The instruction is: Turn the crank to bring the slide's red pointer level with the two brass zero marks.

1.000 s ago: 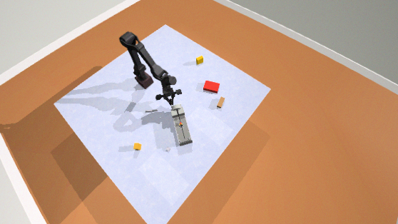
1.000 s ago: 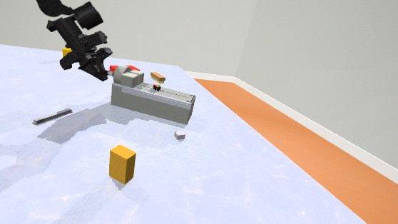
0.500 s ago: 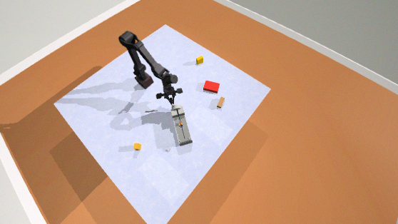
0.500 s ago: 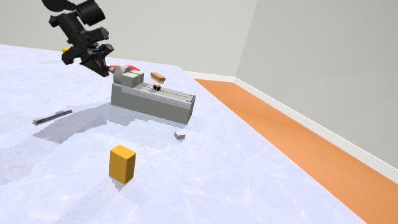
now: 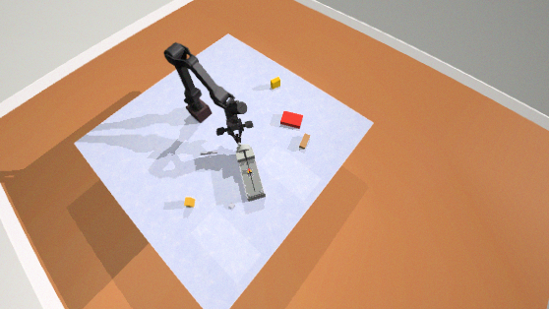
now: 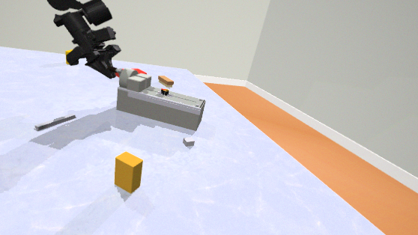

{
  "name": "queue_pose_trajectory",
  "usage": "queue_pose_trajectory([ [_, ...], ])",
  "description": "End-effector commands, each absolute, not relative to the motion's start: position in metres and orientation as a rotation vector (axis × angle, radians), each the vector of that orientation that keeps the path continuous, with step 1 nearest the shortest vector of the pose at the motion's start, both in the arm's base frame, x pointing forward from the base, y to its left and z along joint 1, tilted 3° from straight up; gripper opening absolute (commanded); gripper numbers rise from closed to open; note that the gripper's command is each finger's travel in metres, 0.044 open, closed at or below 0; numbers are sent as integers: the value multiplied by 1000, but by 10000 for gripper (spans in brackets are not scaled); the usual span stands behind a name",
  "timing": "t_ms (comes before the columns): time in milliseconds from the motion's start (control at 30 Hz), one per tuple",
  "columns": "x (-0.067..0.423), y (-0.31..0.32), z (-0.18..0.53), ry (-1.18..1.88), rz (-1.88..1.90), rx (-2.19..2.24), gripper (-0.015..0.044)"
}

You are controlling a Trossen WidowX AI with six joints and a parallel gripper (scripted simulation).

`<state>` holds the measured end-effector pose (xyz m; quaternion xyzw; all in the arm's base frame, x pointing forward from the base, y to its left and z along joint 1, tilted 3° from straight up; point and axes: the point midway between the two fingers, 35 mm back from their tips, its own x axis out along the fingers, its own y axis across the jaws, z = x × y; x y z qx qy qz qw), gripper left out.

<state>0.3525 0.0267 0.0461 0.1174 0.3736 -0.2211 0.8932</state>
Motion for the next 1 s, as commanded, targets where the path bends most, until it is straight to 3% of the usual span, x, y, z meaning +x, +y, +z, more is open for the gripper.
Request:
queue_pose_trajectory([
  [0,356,34,51,759,-446,251,0],
  [967,360,41,52,759,-445,251,0],
])
